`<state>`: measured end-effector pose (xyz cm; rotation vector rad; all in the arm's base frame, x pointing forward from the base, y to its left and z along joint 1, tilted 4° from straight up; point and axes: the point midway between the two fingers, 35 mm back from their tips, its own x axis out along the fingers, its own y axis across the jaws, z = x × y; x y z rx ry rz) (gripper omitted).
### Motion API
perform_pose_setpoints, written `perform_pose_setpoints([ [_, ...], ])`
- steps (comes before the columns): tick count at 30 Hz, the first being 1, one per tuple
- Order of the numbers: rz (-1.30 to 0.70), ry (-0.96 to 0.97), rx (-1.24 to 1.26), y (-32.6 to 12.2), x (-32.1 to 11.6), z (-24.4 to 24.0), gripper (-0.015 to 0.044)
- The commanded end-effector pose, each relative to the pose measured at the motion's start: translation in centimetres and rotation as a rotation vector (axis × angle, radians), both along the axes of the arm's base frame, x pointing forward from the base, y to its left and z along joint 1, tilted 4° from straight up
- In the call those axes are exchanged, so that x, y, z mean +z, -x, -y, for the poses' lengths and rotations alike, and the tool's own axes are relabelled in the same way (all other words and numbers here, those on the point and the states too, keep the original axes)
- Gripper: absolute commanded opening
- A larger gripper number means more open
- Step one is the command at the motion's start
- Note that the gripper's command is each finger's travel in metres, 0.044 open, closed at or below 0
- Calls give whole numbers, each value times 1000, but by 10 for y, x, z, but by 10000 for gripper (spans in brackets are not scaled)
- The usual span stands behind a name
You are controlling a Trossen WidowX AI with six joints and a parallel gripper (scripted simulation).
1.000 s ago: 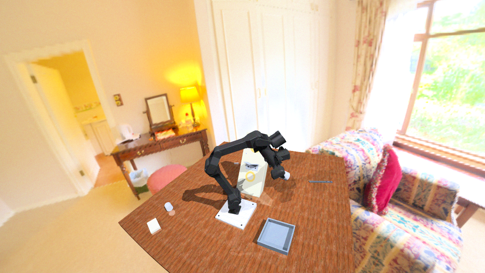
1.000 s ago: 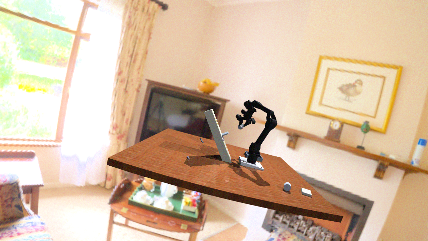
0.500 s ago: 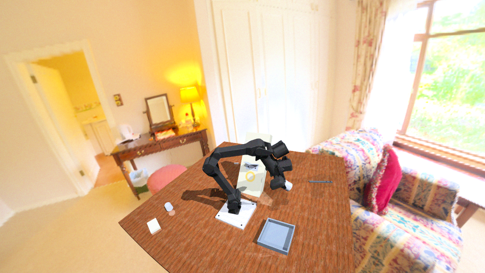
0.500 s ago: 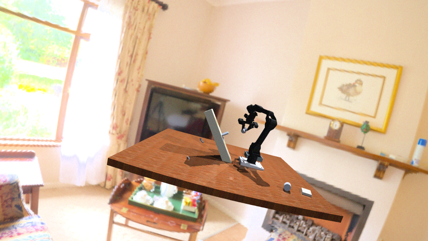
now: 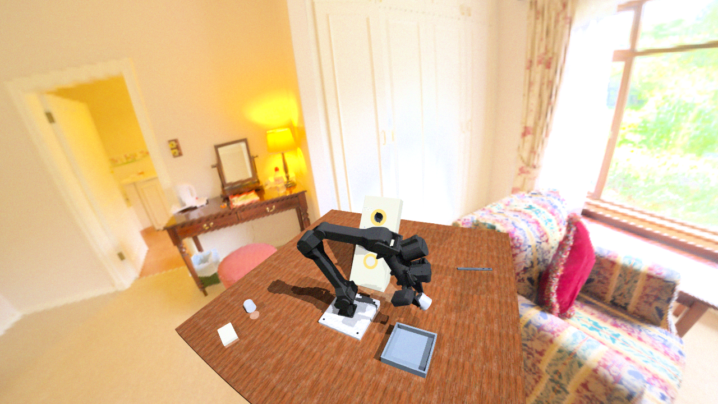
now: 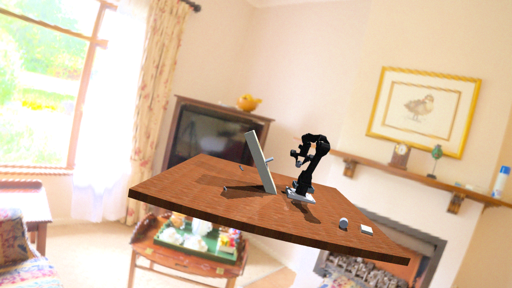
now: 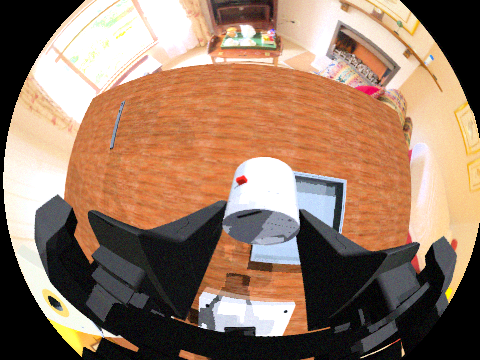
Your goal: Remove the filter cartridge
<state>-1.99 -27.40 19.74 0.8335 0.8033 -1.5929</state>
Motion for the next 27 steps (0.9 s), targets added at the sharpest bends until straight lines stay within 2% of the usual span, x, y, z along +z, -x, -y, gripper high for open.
perform_pose_setpoints([
  [1,-1,15,-63,19,-11,-4,0],
  [13,-7,29,-256,71,-51,-23,0],
  [18,-7,30,-267,74,-56,-24,0],
  [27,-8,30,-267,78,-93,-21,0],
])
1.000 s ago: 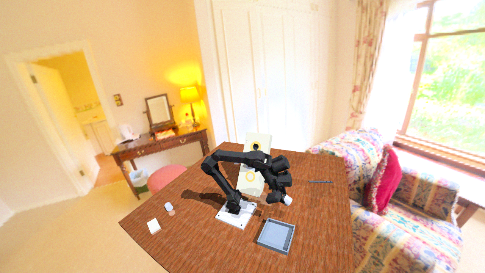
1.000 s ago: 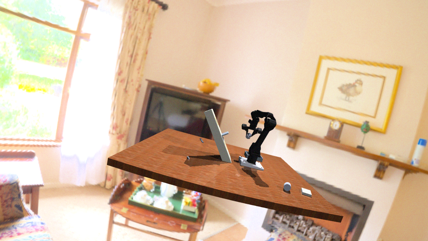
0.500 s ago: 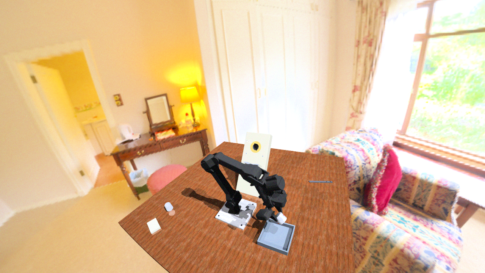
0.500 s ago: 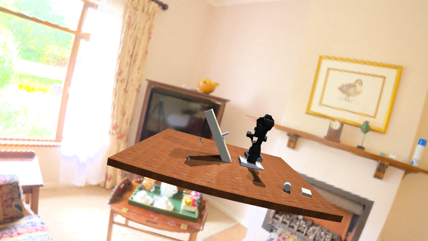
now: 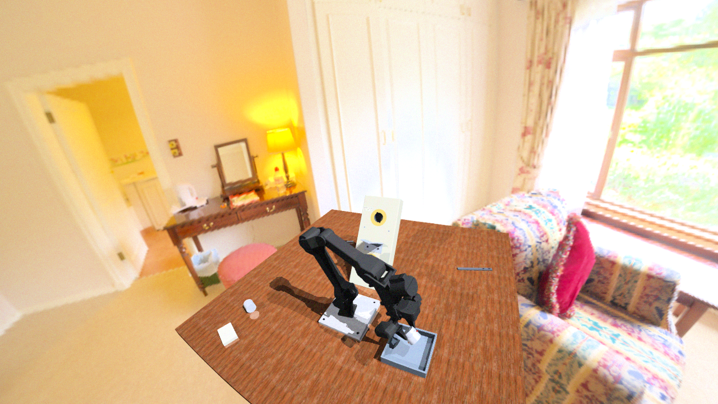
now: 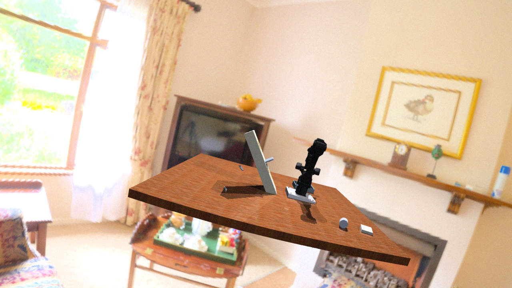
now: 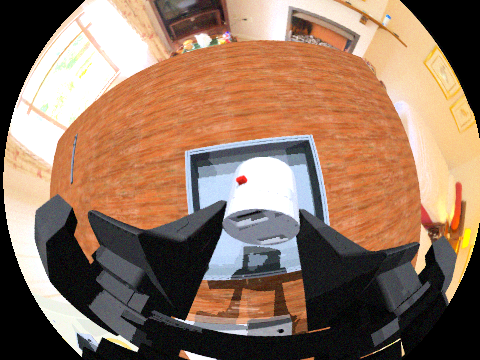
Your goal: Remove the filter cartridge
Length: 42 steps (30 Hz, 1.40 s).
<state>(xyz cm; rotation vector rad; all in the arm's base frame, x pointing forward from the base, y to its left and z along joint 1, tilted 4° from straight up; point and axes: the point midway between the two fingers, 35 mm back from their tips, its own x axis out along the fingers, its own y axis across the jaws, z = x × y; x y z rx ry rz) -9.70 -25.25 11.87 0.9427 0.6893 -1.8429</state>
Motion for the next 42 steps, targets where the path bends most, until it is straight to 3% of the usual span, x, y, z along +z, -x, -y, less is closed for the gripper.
perform_pose_setpoints([
  [1,1,-3,3,2,-18,1,0],
  [12,1,-4,3,3,-49,-2,0],
  [29,3,-10,-2,3,-46,-3,440],
  [33,3,-10,-2,3,-43,-3,440],
  [38,3,-10,-2,-2,15,-3,440],
  [42,3,-10,-2,-3,24,-4,440],
])
